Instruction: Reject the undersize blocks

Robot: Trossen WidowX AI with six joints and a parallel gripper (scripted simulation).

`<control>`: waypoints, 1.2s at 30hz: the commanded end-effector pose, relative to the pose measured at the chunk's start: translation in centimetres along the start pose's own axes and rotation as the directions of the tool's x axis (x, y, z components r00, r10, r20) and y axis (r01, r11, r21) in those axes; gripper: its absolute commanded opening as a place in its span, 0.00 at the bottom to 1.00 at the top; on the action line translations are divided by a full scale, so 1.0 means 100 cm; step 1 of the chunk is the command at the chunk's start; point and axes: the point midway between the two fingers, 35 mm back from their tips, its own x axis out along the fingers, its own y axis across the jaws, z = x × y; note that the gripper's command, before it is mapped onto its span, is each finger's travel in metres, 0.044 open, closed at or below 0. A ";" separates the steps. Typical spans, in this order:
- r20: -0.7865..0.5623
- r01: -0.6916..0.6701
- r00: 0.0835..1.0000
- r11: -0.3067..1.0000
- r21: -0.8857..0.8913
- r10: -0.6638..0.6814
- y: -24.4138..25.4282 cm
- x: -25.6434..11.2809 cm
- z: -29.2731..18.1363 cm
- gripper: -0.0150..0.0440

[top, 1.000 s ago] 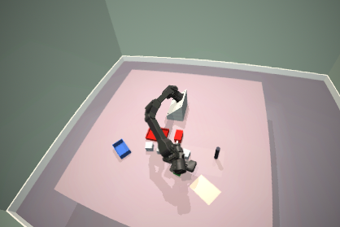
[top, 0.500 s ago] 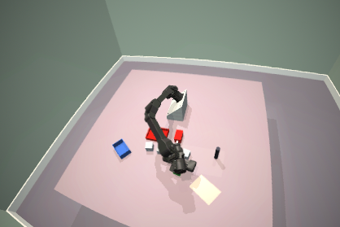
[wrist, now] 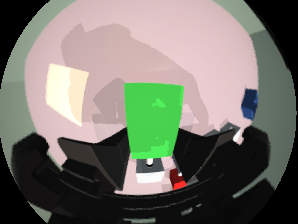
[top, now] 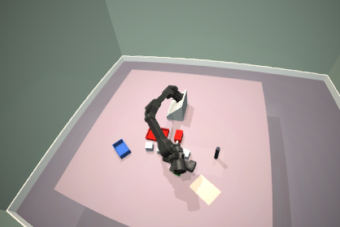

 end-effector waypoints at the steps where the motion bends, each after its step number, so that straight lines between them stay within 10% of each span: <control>1: 0.006 0.002 1.000 1.000 -0.003 -0.002 0.001 -0.001 0.000 0.25; 36: 0.006 0.002 1.000 1.000 -0.003 -0.002 0.000 -0.001 -0.001 0.25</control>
